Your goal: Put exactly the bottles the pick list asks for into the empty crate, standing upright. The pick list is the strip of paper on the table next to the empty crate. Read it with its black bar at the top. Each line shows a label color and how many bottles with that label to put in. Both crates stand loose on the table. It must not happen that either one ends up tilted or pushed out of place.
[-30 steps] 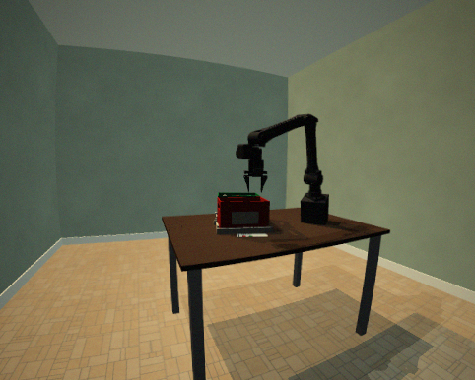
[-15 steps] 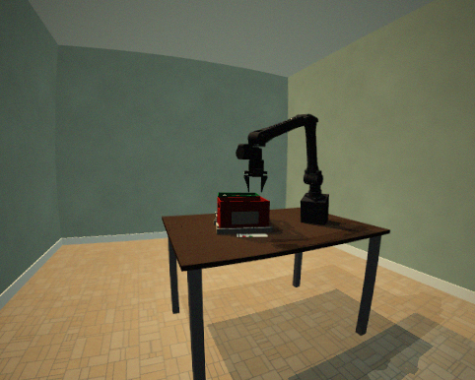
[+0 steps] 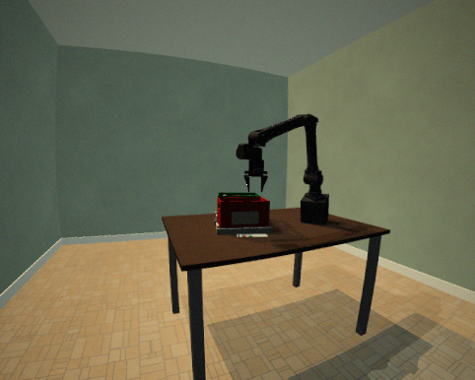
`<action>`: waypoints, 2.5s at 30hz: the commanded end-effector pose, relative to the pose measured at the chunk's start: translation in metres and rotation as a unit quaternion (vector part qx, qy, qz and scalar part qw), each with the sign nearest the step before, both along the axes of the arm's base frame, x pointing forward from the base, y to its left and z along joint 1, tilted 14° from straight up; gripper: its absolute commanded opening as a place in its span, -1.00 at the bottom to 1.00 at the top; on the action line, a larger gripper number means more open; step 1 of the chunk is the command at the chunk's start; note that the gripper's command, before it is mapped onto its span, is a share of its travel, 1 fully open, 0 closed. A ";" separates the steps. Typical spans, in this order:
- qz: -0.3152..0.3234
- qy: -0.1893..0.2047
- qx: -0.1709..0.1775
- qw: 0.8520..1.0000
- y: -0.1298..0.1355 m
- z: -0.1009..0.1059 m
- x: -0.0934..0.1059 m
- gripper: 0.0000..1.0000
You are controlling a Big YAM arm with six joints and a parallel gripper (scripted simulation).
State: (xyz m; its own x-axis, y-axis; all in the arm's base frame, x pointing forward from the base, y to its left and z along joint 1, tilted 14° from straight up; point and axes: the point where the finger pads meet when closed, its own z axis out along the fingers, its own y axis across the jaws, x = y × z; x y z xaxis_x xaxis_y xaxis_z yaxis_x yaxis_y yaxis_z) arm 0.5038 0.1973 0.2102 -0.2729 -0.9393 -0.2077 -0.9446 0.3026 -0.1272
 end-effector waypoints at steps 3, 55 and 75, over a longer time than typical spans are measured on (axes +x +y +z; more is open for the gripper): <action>0.002 -0.029 0.012 1.000 0.011 0.035 0.003 0.21; -0.405 0.060 0.082 0.909 -0.136 0.008 -0.030 0.21; -0.628 0.099 0.124 0.762 -0.224 0.004 -0.048 0.21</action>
